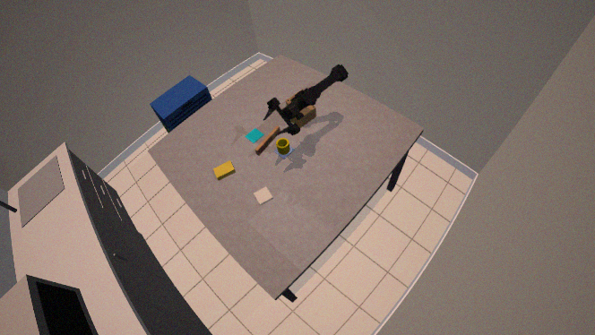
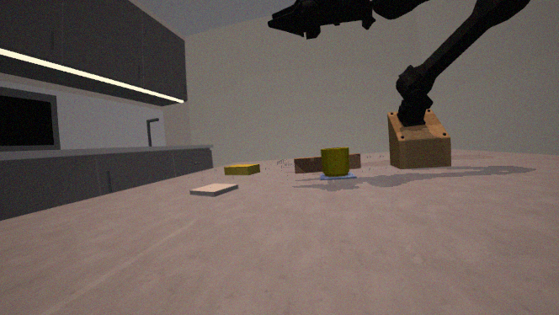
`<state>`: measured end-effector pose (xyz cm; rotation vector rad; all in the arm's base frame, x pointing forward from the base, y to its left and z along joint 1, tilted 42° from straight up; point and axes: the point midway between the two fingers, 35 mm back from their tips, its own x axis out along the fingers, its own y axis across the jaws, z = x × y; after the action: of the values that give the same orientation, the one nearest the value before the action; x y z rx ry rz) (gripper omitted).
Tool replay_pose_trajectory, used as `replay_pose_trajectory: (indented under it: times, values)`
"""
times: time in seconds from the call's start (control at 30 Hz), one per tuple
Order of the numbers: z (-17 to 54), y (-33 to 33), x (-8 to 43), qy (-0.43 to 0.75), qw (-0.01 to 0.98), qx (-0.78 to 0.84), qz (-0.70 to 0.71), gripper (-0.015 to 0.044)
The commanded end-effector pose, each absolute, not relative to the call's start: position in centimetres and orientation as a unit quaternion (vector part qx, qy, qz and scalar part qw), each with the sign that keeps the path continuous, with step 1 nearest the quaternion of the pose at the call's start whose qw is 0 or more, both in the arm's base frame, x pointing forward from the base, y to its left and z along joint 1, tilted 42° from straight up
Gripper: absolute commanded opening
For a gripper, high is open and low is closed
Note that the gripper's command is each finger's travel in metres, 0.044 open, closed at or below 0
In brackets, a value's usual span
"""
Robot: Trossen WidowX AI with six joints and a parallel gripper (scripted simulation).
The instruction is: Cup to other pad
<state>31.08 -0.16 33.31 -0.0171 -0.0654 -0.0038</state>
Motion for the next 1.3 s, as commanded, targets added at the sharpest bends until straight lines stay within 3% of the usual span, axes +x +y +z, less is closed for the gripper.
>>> replay_pose_trajectory:
  times: [0.0,0.27,0.4,0.53,0.6,1.27]
  values:
    - [32.8,-0.1,31.3,-0.022,1.0,-0.003,0.002,0.0374]
    - [16.3,3.1,31.5,0.357,0.896,0.257,0.058,0.0167]
    - [10.4,4.9,27.8,0.53,0.744,0.406,0.015,0.0167]
    - [7.6,6.9,23.1,0.657,0.527,0.534,-0.074,0.0167]
    - [7.4,7.3,22.1,0.677,0.468,0.559,-0.1,0.0167]
    - [6.8,7.5,21.9,0.678,0.466,0.559,-0.102,0.0167]
